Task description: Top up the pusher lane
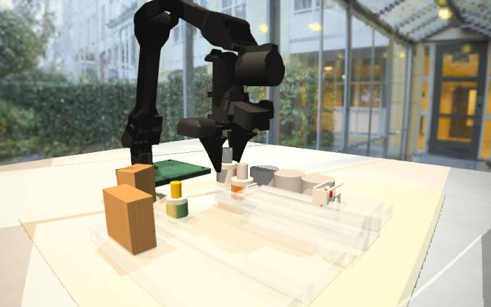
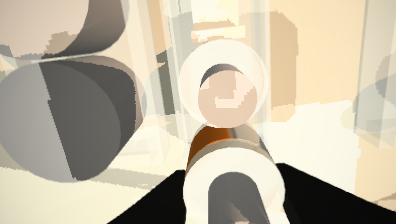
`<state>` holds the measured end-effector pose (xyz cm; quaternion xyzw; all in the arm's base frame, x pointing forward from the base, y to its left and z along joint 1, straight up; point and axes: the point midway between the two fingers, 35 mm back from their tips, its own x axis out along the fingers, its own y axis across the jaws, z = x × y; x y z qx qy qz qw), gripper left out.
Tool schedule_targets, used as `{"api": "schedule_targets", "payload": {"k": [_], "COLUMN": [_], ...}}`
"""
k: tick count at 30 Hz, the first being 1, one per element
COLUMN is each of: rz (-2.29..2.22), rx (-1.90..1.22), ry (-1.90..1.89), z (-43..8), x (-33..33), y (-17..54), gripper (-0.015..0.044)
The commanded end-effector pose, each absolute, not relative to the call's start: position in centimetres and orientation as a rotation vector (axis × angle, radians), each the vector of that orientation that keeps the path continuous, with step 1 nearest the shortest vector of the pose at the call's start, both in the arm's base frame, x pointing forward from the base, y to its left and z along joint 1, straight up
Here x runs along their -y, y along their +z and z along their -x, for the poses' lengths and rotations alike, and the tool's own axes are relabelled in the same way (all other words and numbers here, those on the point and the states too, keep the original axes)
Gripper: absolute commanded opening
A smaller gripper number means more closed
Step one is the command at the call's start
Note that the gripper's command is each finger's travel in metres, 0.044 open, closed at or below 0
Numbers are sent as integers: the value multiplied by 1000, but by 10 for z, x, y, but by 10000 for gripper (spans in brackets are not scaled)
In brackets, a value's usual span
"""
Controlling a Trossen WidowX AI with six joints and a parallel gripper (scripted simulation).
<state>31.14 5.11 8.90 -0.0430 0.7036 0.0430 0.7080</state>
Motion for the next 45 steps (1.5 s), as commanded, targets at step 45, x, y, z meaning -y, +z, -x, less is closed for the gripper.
{"api": "schedule_targets", "payload": {"k": [45], "rz": [98], "rx": [-1533], "ry": [100], "z": [-334], "x": [-54], "y": [97], "gripper": [0]}}
